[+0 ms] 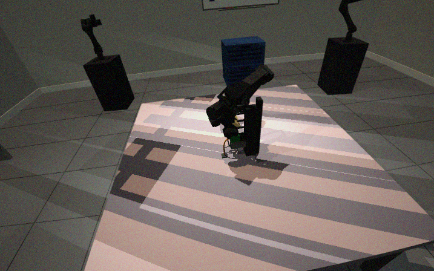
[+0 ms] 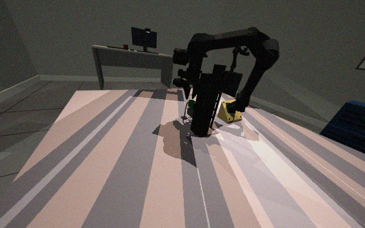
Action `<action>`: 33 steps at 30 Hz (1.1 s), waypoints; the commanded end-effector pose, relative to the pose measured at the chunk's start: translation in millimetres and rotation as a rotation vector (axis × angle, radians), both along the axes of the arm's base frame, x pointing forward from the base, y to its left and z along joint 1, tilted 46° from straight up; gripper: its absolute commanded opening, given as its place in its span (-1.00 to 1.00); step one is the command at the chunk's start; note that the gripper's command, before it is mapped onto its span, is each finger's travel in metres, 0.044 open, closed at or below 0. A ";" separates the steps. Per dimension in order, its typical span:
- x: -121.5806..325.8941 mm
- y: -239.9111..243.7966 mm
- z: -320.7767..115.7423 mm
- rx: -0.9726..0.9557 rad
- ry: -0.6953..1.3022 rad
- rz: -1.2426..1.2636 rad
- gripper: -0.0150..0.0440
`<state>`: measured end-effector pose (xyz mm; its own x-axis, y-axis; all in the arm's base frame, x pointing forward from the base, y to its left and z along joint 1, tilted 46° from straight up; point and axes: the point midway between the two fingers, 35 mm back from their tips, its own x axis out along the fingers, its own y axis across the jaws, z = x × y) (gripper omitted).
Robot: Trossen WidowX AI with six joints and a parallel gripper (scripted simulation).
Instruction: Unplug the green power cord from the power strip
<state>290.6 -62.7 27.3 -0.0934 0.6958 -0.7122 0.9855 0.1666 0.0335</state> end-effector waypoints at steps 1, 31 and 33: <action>-2.1 6.4 6.8 0.005 0.004 -0.007 0.05; -5.4 21.6 8.1 0.003 0.003 0.001 -0.33; -5.4 21.6 8.1 0.003 0.003 0.001 -0.37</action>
<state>285.1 -40.9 35.1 -0.0957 0.6984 -0.7093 0.9854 0.1670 0.0315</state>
